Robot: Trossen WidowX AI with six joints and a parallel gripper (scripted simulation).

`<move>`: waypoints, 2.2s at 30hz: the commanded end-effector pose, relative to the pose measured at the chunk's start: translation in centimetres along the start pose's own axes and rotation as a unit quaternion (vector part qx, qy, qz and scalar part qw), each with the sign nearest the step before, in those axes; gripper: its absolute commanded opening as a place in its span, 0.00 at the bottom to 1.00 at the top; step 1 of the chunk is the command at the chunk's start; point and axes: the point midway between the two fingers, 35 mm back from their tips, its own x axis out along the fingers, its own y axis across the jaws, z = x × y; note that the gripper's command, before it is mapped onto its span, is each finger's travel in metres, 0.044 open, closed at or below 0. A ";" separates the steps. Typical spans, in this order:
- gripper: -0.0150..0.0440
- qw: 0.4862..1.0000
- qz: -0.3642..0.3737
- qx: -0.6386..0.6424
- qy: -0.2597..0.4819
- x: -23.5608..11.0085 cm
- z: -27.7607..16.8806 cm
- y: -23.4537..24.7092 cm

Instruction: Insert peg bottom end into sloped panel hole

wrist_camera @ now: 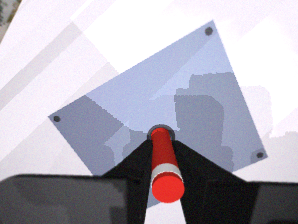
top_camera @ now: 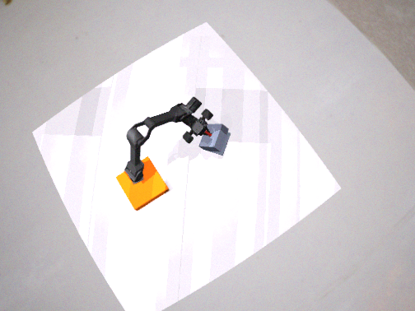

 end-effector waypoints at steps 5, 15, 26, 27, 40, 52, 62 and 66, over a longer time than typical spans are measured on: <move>0.43 1.000 0.000 0.000 0.000 0.0 0.0 0.0; 0.88 1.000 0.000 0.000 0.000 -0.1 0.0 0.0; 1.00 1.000 -0.002 -0.001 0.001 -2.4 -0.2 0.2; 1.00 1.000 -0.002 -0.001 0.001 -2.7 -0.2 0.2; 1.00 1.000 -0.004 -0.002 0.002 -5.7 -0.5 0.3; 1.00 1.000 -0.006 -0.003 0.002 -8.5 -0.7 0.2; 1.00 1.000 -0.006 -0.004 0.002 -10.1 -1.0 0.0; 1.00 1.000 -0.006 -0.004 0.002 -10.4 -1.0 0.0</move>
